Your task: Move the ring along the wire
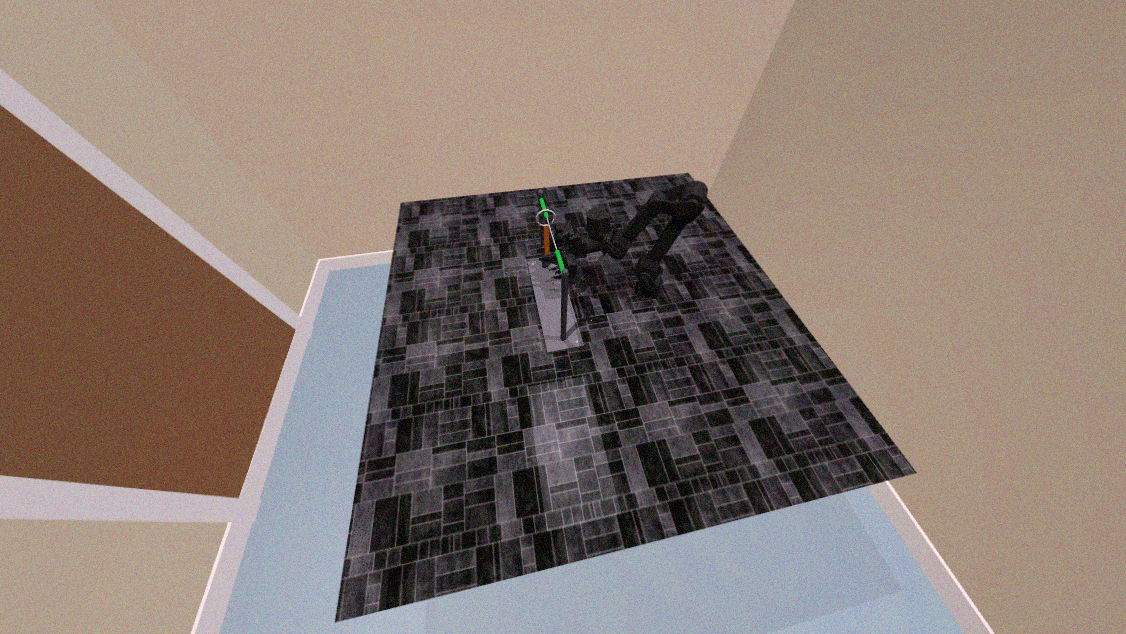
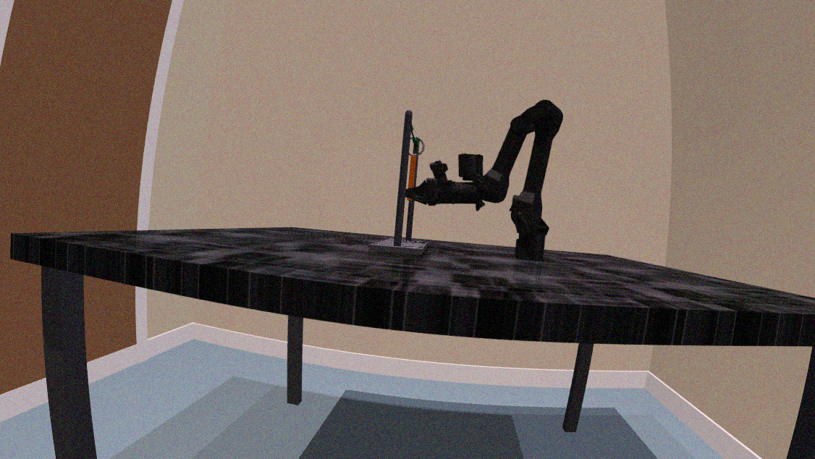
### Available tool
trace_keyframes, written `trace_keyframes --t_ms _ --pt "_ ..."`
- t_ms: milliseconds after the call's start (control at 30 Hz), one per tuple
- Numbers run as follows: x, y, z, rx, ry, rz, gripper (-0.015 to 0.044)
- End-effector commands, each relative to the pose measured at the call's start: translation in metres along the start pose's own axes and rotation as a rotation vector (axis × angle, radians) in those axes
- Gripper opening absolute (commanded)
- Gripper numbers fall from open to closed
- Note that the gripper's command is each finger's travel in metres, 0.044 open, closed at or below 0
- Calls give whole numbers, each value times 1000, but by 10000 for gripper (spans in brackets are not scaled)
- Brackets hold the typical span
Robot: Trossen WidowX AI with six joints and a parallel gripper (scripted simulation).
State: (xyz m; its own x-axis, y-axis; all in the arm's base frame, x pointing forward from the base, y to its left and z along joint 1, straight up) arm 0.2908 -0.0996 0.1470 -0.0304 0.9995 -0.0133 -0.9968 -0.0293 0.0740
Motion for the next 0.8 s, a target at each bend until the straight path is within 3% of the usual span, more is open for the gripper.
trace_keyframes --t_ms 0,200,600,767 --pt "-1 0 0 0 -5 -5 160" --pt "-1 0 0 0 -5 -5 160" --pt "0 0 0 0 0 -1 -150" --pt "0 0 0 0 0 -1 -150"
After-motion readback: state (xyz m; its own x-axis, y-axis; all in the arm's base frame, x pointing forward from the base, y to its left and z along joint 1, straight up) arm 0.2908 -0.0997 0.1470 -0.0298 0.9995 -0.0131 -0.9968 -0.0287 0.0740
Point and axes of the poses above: the point midway between the two fingers, 35 mm back from their tips, its own y axis back along the fingers, its own x axis across the jaws, z = x × y, the point moved 2 cm from there along y, back along the fingers
